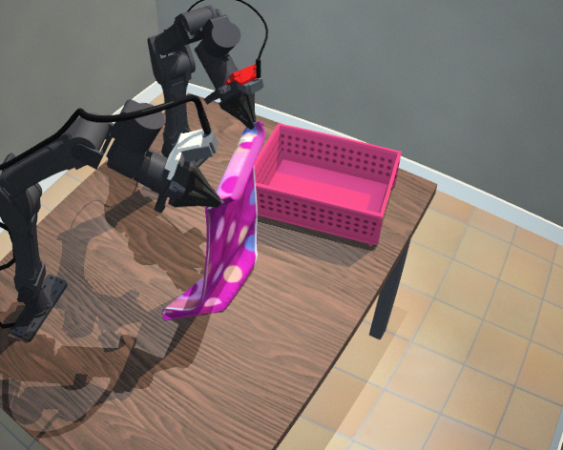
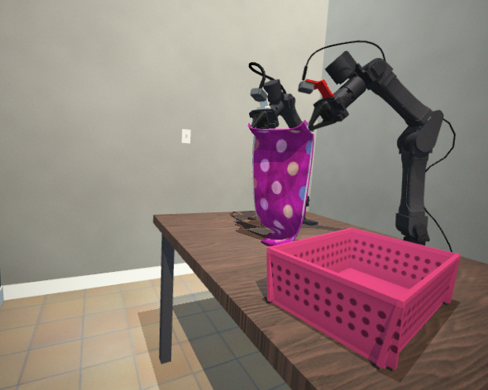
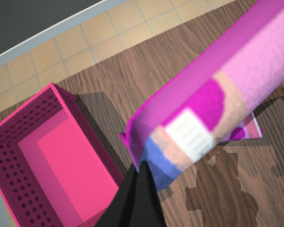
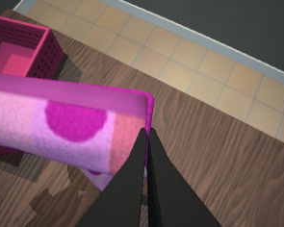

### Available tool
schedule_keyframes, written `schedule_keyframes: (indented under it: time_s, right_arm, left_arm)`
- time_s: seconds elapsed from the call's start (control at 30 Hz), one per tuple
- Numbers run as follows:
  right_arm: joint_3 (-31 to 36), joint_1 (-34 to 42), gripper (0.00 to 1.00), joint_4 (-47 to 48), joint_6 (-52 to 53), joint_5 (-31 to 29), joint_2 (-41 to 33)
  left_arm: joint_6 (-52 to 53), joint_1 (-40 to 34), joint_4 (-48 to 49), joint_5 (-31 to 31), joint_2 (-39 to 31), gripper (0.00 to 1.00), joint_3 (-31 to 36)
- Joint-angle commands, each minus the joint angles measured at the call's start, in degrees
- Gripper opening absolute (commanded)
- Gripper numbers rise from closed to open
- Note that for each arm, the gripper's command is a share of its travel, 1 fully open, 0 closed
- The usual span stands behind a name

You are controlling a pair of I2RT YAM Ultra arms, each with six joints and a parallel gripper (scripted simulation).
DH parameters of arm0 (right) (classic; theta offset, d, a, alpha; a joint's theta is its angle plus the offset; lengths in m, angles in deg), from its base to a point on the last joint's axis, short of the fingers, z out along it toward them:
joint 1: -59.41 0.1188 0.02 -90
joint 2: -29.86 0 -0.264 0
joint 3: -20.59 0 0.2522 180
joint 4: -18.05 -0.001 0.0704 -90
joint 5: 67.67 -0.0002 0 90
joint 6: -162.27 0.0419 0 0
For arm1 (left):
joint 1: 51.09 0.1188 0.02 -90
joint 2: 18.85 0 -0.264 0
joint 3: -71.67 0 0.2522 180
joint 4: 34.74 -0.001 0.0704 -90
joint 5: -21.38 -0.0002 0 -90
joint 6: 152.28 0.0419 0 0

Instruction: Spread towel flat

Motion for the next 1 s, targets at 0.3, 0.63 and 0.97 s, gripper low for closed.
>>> schedule_keyframes:
  time_s: [0.3, 0.63, 0.97]
  right_arm:
    - [1.47, 0.37, 0.00, 11.11, -1.55, 0.01, -5.97]
    - [-9.17, 0.63, 0.00, 4.74, -1.94, 0.63, -2.28]
    - [-11.63, 0.64, 0.00, 3.23, -1.84, 0.49, -2.53]
  left_arm:
    - [9.15, 0.47, 14.44, -2.62, -10.69, 0.00, 3.63]
    - [11.90, 1.44, 10.61, -5.72, -5.93, 0.00, -4.62]
    - [12.07, 1.46, 9.52, -5.77, -5.37, 0.00, -6.47]
